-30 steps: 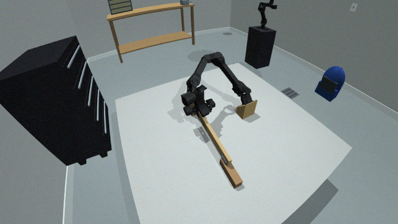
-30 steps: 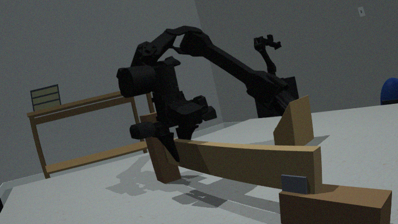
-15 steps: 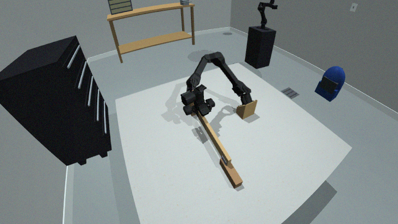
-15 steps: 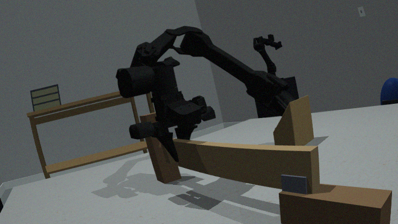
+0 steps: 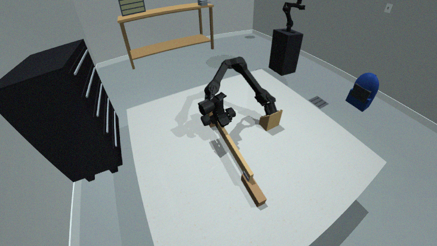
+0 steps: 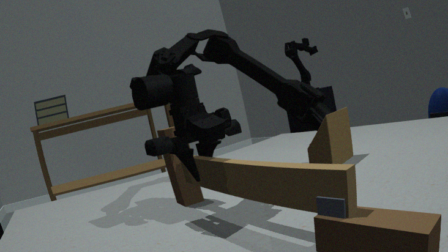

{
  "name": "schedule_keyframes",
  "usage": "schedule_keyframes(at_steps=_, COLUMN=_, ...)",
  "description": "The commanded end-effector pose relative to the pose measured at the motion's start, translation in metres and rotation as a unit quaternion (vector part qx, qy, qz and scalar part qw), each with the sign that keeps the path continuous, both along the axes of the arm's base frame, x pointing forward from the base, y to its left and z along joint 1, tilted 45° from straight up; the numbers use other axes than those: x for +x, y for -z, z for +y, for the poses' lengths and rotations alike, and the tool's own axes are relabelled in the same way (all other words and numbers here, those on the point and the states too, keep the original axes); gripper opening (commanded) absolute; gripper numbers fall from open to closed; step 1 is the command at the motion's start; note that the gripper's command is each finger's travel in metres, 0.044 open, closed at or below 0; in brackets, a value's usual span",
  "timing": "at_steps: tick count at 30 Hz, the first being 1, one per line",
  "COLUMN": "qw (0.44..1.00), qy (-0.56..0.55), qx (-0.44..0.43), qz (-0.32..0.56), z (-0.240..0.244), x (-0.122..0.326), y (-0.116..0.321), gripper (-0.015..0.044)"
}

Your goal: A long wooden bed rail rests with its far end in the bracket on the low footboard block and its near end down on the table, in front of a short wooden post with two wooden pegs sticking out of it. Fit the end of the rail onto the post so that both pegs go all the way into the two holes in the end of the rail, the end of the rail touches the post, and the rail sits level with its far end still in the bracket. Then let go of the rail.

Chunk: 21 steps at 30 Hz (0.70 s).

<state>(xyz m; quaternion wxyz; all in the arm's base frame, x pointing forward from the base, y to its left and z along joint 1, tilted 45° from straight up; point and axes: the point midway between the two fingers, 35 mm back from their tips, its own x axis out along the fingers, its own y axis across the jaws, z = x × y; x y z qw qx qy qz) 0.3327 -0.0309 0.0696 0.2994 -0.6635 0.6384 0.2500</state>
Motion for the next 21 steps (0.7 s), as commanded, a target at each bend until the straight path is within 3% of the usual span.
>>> schedule_keyframes(at_steps=1, qw=1.000, qy=-0.003, qx=0.000, qz=0.001, z=-0.0007, x=-0.0001, y=-0.0026, gripper=0.0000)
schedule_keyframes(at_steps=21, qw=1.000, qy=-0.003, qx=-0.001, qz=0.001, z=-0.0058, x=-0.0002, y=-0.0063, gripper=0.0000)
